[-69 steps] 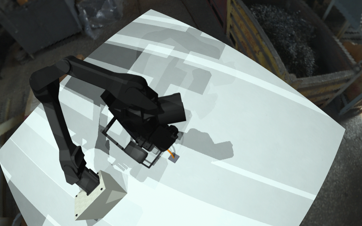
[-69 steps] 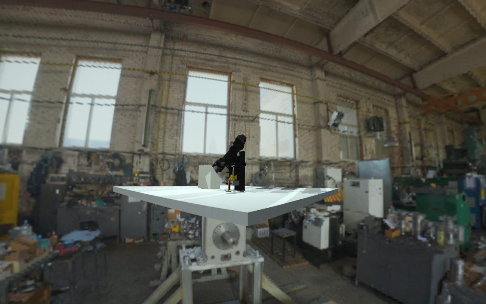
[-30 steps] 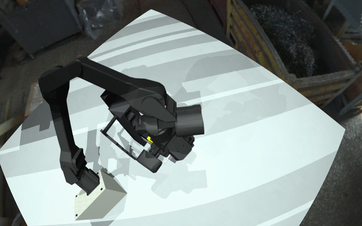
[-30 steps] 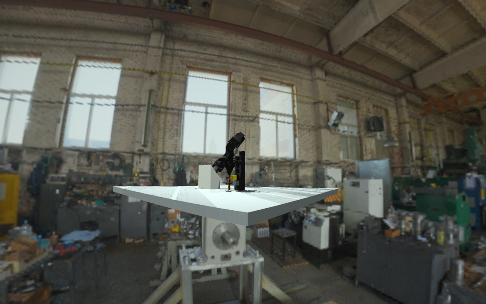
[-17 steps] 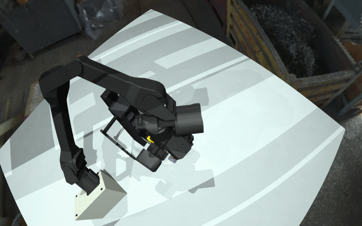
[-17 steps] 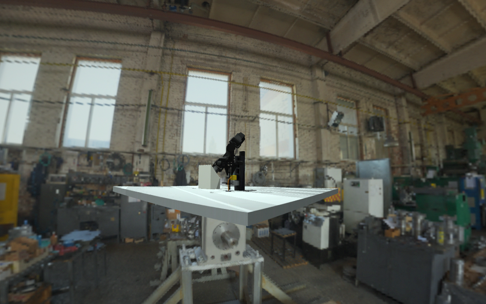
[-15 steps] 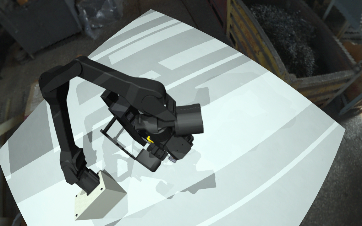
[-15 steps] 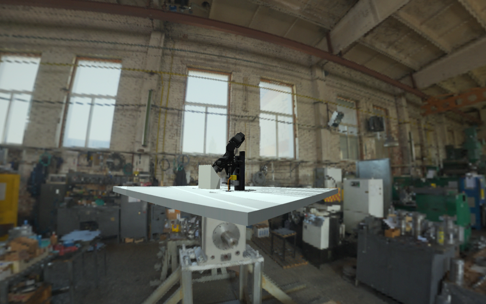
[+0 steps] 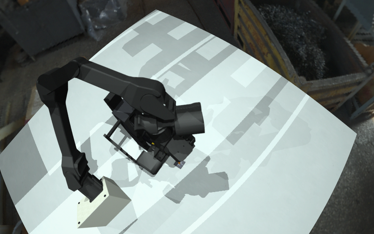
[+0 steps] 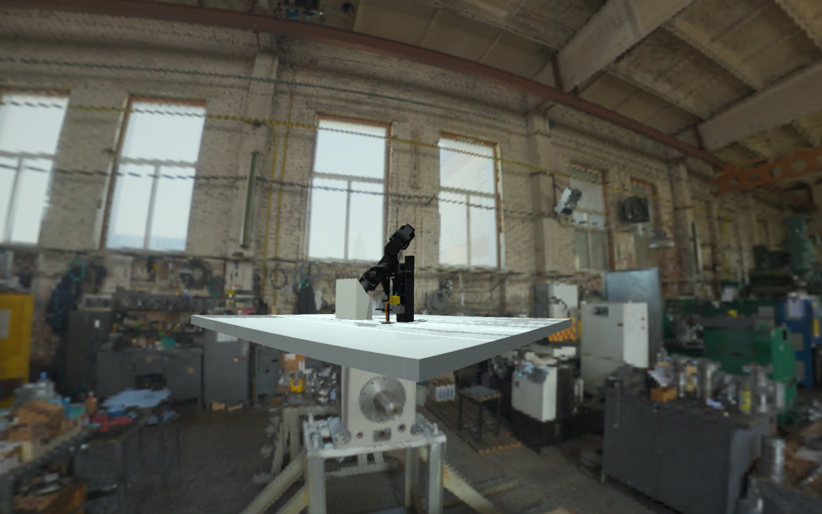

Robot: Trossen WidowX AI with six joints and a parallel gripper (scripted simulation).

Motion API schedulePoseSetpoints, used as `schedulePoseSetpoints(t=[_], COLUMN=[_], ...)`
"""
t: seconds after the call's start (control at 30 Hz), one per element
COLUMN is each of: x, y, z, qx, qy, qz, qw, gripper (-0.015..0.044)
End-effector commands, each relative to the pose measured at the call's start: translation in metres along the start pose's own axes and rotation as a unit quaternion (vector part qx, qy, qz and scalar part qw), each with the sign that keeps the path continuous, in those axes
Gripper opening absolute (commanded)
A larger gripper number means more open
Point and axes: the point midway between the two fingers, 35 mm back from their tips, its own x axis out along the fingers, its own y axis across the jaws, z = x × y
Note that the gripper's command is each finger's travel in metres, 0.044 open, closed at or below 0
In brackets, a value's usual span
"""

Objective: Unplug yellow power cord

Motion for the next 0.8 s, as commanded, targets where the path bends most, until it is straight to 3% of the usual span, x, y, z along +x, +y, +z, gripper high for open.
schedulePoseSetpoints(t=[0.0, 0.77], x=[0.000, 0.005], y=[-0.001, -0.003], z=[-0.008, -0.031], qx=[0.002, 0.002], qy=[0.002, 0.003], qz=[0.000, 0.000], qw=[1.000, 1.000], gripper=[0.0160, 0.0160])
